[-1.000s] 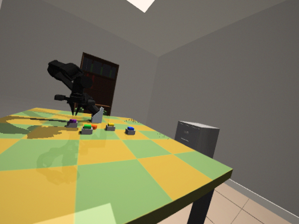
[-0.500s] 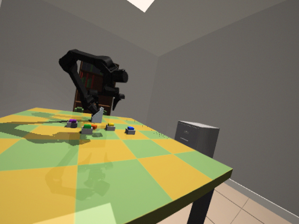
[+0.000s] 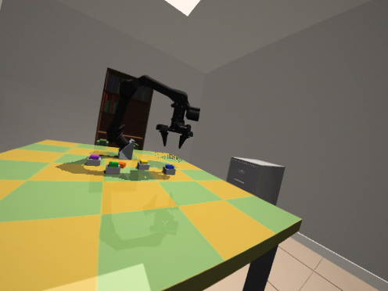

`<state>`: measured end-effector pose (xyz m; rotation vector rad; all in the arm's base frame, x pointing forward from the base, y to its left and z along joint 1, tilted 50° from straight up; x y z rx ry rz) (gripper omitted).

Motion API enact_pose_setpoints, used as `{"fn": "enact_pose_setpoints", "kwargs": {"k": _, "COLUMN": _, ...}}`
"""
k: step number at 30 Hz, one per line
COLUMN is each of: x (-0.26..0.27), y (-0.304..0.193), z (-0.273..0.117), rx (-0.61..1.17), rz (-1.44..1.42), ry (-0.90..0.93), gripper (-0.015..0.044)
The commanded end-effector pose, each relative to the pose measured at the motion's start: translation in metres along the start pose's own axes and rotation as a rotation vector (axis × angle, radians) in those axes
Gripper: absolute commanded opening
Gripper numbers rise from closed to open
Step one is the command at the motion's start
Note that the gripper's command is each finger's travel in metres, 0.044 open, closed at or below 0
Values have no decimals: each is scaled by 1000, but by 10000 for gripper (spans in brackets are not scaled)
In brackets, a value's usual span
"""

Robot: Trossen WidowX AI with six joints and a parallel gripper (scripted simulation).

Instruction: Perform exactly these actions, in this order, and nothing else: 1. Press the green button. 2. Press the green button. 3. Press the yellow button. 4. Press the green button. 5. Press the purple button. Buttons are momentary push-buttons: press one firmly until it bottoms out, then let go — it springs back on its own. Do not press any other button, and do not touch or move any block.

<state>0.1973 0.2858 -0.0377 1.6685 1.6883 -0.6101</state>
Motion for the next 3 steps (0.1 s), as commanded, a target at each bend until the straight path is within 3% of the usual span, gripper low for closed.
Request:
{"fn": "enact_pose_setpoints", "kwargs": {"k": 1, "x": 6, "y": 1, "z": -1, "rx": 6, "rz": 29, "ry": 8, "gripper": 400}}
{"fn": "enact_pose_setpoints", "kwargs": {"k": 3, "x": 6, "y": 1, "z": -1, "rx": 6, "rz": 29, "ry": 8, "gripper": 400}}
Point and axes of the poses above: the point midway between the two fingers, 35 mm back from their tips, its own z axis out along the fingers, its own x axis across the jaws, y = z × x, the point moved 7 cm from there along -z, back along the fingers, and after that the axes turned 10 degrees about z, right-handed, at the moved point
